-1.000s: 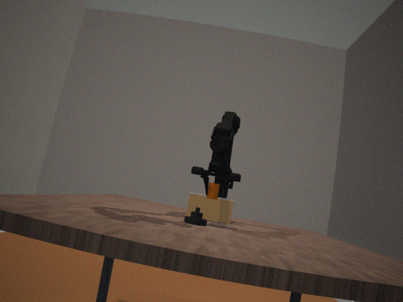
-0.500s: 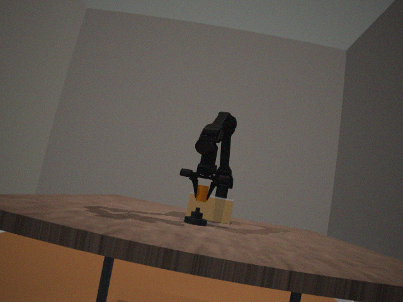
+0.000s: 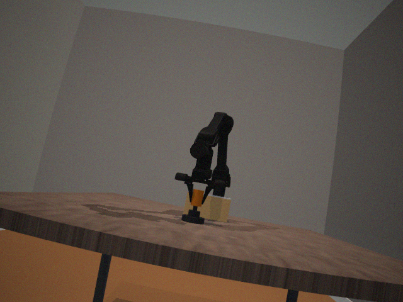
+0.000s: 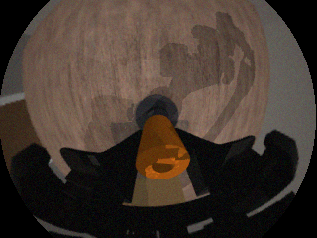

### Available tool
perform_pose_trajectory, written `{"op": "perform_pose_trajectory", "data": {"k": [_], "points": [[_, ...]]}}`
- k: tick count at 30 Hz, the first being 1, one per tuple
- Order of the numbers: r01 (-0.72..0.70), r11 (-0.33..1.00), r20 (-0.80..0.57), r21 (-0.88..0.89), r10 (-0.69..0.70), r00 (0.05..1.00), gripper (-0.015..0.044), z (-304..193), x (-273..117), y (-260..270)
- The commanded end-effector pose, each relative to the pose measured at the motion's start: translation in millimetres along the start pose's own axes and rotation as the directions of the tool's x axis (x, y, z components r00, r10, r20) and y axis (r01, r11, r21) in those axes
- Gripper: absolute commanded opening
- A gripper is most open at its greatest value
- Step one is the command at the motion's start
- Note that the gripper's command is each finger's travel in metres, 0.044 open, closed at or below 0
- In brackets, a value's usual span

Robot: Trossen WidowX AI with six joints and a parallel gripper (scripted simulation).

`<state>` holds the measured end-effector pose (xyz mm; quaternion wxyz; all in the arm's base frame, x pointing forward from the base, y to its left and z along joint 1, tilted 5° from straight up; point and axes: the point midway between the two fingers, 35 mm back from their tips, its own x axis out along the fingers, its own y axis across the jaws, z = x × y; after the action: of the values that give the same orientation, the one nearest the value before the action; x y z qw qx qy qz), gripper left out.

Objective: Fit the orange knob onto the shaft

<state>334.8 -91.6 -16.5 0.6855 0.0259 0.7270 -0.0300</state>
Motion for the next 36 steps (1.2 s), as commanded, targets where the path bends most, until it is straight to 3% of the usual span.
{"op": "perform_pose_trajectory", "data": {"k": [1,36], "points": [[0.004,1.0,0.007,0.0,-0.004,1.0,0.0,1.7,-2.5,-1.0],[0.004,1.0,0.007,-0.009,-0.004,1.0,0.0,2.0,-3.9,-1.4]]}}
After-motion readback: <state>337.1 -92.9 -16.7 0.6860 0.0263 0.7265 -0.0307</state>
